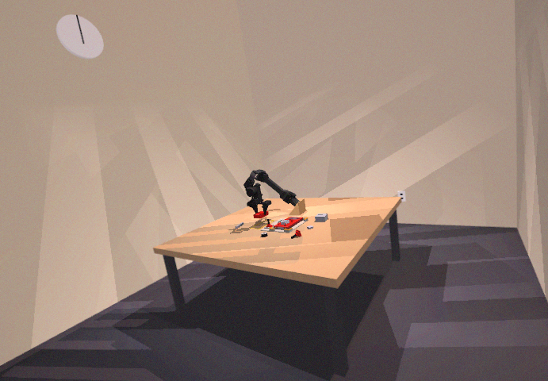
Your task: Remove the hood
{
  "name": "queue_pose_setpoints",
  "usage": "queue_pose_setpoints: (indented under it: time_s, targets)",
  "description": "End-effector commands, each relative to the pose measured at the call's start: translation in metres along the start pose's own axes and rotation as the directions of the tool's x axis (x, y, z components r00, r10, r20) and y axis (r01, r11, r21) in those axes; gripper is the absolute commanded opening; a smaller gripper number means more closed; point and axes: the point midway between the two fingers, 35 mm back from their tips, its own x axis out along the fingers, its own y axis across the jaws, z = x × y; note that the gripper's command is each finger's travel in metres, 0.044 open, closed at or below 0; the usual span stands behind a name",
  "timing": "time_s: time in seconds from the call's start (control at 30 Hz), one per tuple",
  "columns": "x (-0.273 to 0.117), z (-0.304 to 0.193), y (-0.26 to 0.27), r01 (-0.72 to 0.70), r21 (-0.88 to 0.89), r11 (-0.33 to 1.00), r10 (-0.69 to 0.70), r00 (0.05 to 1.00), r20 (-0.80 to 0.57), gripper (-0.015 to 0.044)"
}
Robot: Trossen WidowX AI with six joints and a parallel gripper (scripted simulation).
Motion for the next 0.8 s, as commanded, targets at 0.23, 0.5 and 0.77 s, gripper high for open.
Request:
queue_pose_setpoints:
  time_s: [0.23,0.5,0.77]
  targets:
    - [0.008,-0.001,-0.001,0.004,-0.002,1.000,-0.004,1.000,0.004,0.0000]
    - [0.013,-0.001,-0.001,0.004,-0.002,1.000,-0.004,1.000,0.004,0.0000]
    - [0.018,-0.001,-0.002,0.005,-0.002,1.000,-0.005,1.000,0.004,0.0000]
